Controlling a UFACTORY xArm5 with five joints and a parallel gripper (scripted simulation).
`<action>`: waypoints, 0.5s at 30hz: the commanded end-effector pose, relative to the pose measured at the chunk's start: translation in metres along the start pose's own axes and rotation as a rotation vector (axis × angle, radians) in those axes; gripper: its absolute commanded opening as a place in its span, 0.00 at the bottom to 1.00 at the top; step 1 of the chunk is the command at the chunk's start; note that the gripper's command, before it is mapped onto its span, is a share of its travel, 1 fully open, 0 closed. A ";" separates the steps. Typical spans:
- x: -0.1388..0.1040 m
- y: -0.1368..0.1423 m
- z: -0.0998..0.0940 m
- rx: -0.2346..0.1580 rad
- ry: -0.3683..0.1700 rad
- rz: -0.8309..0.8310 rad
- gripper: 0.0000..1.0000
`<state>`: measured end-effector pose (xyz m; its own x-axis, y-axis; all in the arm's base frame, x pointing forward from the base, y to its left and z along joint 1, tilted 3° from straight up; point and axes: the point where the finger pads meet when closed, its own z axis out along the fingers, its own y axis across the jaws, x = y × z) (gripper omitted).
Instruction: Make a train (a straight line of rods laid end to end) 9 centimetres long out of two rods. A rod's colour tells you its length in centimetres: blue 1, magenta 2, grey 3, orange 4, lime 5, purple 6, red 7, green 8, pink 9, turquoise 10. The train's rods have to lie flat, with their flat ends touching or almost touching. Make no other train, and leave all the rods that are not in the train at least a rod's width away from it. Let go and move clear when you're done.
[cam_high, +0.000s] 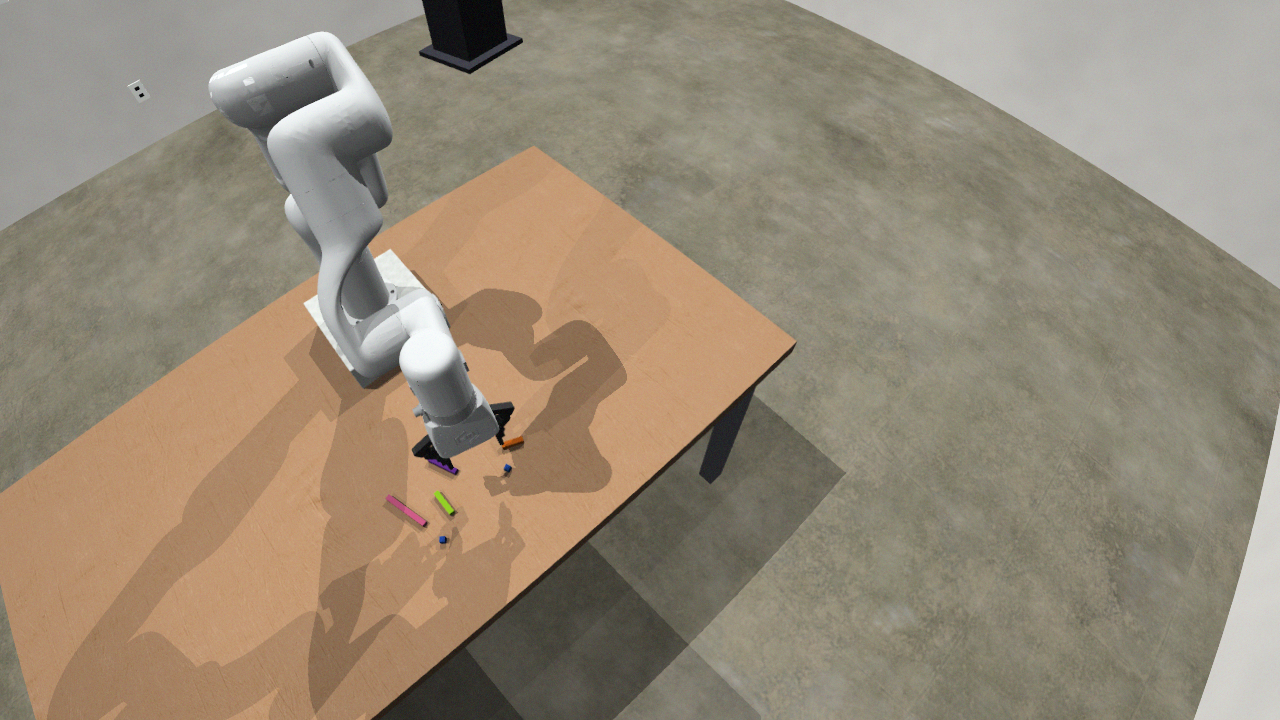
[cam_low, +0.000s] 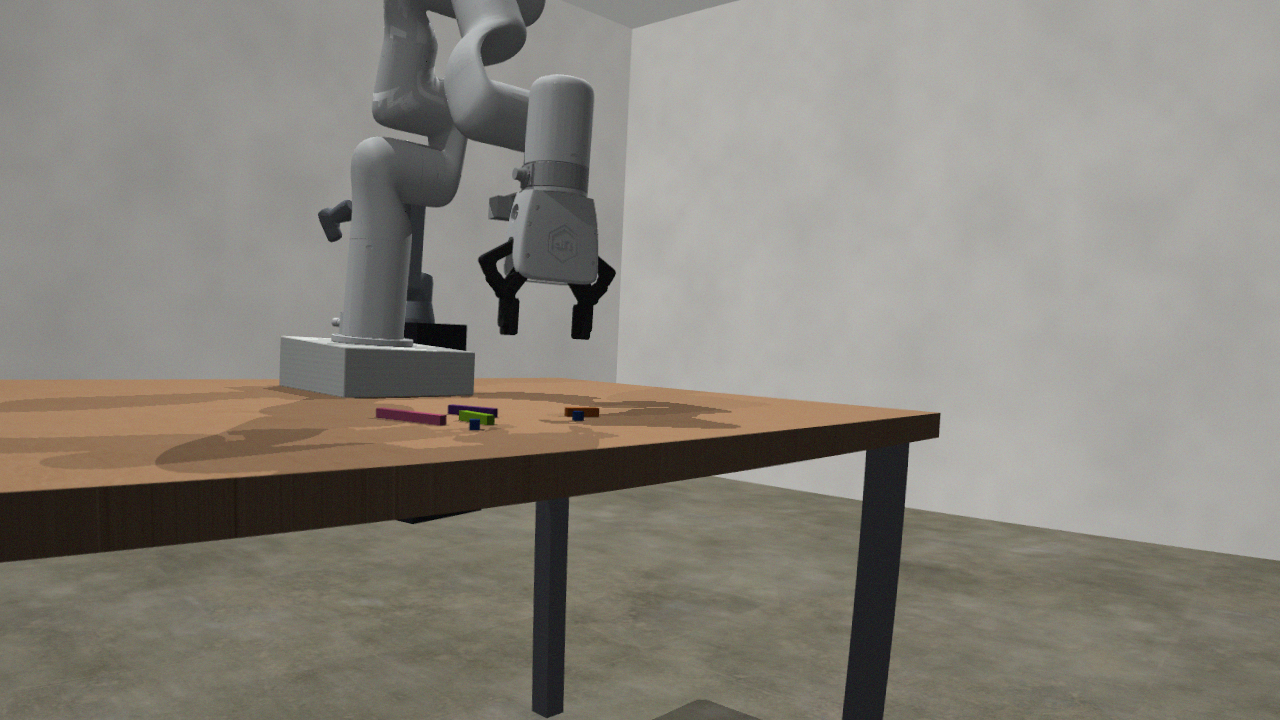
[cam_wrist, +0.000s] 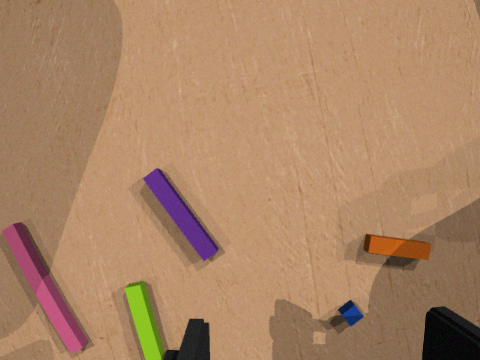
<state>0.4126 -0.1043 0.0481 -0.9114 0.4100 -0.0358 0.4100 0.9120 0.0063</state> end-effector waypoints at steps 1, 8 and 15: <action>-0.011 -0.024 0.004 0.002 -0.002 -0.073 1.00; -0.021 -0.082 0.014 0.007 0.001 -0.209 1.00; -0.022 -0.088 0.015 0.007 0.001 -0.223 0.24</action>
